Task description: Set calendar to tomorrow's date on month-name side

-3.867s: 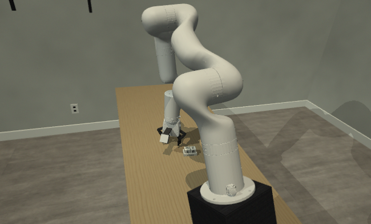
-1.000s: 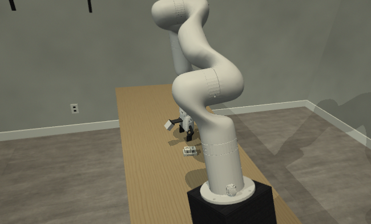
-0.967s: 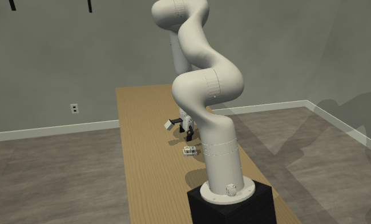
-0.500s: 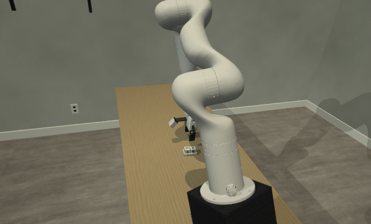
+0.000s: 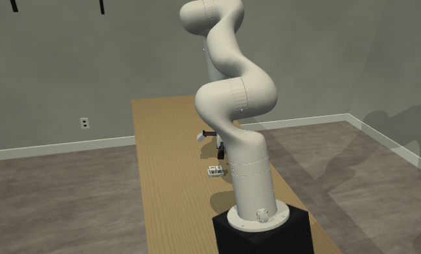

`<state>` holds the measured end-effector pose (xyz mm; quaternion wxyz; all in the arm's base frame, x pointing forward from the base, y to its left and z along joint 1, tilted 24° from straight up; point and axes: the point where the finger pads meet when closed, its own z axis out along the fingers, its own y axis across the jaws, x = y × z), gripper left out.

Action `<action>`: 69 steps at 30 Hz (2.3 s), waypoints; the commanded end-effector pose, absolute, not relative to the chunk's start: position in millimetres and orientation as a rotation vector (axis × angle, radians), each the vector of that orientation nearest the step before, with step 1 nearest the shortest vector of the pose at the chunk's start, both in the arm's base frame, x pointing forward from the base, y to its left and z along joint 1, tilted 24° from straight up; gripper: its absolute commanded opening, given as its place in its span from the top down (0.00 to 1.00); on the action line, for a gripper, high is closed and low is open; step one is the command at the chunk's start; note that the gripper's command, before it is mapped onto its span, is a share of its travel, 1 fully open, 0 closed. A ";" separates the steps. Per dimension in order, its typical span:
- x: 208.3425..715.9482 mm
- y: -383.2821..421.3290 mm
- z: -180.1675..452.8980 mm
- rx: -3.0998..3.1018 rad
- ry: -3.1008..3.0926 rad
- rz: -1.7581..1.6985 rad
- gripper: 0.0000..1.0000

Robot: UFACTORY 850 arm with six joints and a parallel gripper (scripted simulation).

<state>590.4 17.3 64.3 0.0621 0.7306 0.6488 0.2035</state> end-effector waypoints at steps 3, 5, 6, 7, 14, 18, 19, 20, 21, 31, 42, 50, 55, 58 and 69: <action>591.7 13.4 64.5 2.365 1.832 0.630 0.00; 591.8 12.7 64.4 2.408 1.787 0.634 0.00; 591.9 12.0 64.3 2.449 1.744 0.638 0.00; 592.0 11.4 64.2 2.485 1.704 0.641 0.00; 594.9 -11.1 60.7 2.488 1.701 0.641 0.00; 596.6 -10.2 56.5 2.488 1.701 0.641 0.00; 597.4 -9.8 54.6 2.488 1.701 0.642 0.00; 597.4 -9.8 54.6 2.488 1.701 0.642 0.00; 597.4 -9.8 54.6 2.488 1.701 0.642 0.00; 603.9 -6.6 38.3 2.488 1.701 0.641 0.00; 603.9 -6.6 38.2 2.488 1.701 0.641 0.00; 603.9 -6.6 38.2 2.488 1.701 0.641 0.00; 603.9 -6.6 38.2 2.488 1.701 0.641 0.00; 603.9 -6.6 38.2 2.488 1.701 0.641 0.00; 603.9 -6.6 38.2 2.488 1.701 0.641 0.00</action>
